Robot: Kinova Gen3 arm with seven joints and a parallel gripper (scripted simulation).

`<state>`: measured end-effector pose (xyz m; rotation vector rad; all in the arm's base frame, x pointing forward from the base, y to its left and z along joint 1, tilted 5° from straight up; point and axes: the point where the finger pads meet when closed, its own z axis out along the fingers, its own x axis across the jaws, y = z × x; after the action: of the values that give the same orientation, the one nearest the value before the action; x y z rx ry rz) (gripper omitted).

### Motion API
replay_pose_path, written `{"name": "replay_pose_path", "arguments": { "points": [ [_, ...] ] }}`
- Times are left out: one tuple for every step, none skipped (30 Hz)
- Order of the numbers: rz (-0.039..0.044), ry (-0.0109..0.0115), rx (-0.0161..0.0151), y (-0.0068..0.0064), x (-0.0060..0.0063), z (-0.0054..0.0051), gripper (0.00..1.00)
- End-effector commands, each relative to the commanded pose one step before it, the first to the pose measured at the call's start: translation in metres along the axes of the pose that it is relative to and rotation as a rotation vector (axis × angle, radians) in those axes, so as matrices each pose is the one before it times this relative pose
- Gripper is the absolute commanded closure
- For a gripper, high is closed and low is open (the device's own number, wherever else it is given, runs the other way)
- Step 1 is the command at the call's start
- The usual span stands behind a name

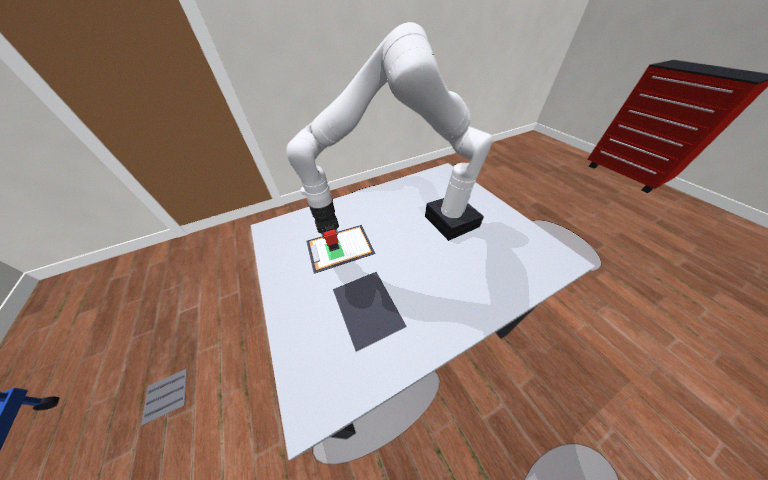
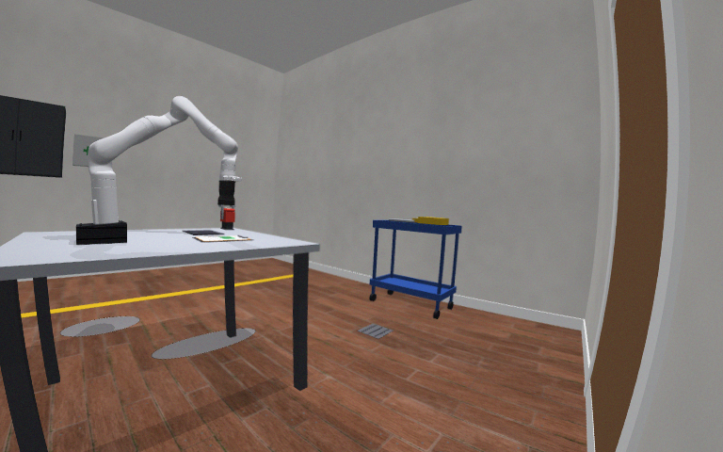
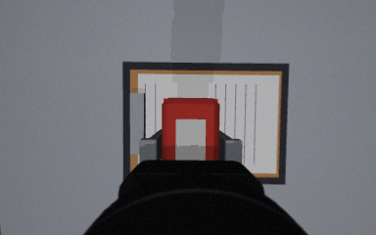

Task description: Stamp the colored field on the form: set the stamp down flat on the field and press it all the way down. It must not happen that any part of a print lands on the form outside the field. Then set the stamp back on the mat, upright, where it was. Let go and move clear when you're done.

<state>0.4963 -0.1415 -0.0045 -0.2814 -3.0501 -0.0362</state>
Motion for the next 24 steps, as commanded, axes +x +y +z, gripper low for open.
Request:
{"name": "replay_pose_path", "arguments": {
  "points": [
    [0.00054, -0.00123, -0.00001, -0.00041, -0.00039, 0.00083, 0.42],
    [0.00001, 0.00002, 0.0, -0.00005, 0.0, 0.00107, 0.42],
    [0.00002, 0.00002, 0.0, -0.00006, 0.0, 0.00131, 0.42],
    [-0.00001, 0.0, 0.0, -0.00006, -0.00001, 0.00153, 0.42],
    [0.0, 0.0, 0.0, -0.00008, 0.0, 0.00175, 0.42],
    [0.0, 0.0, 0.0, -0.00009, 0.0, 0.00194, 0.42],
    [0.0, 0.0, 0.0, -0.00009, -0.00001, 0.00212, 0.42],
    [0.0, 0.0, 0.0, 0.0, 0.0, 0.0, 0.42],
    [0.0, 0.0, 0.0, 0.0, 0.0, 0.0, 0.42],
    [0.0, 0.0, 0.0, -0.0001, 0.0, 0.00226, 0.42],
    [0.0, 0.0, 0.0, -0.0001, -0.00001, 0.00237, 0.42],
    [0.0, 0.0, 0.0, -0.00011, 0.0, 0.00243, 0.42],
    [0.0, 0.0, 0.0, -0.00011, 0.0, 0.00247, 0.42],
    [0.0, 0.0, 0.0, -0.00011, 0.0, 0.00245, 0.42],
    [0.0, 0.0, 0.0, -0.0001, 0.0, 0.0024, 0.42],
    [0.0, 0.0, 0.0, -0.0001, 0.0, 0.00231, 0.42],
    [0.0, 0.0, 0.0, -0.0001, 0.0, 0.00218, 0.42],
    [0.0, 0.0, 0.0, -0.00009, 0.0, 0.00201, 0.42],
    [0.0, 0.0, 0.0, -0.00008, 0.0, 0.00182, 0.42],
    [0.00001, 0.0, 0.0, -0.00007, 0.0, 0.0016, 0.42],
    [0.0, 0.0, 0.0, -0.00006, -0.00001, 0.00136, 0.42],
    [0.0, 0.0, 0.0, -0.00005, 0.0, 0.00112, 0.42],
    [0.0, 0.0, 0.0, -0.00004, 0.0, 0.00087, 0.42],
    [0.0, 0.0, 0.0, -0.00003, 0.0, 0.00063, 0.42]
  ]
}}
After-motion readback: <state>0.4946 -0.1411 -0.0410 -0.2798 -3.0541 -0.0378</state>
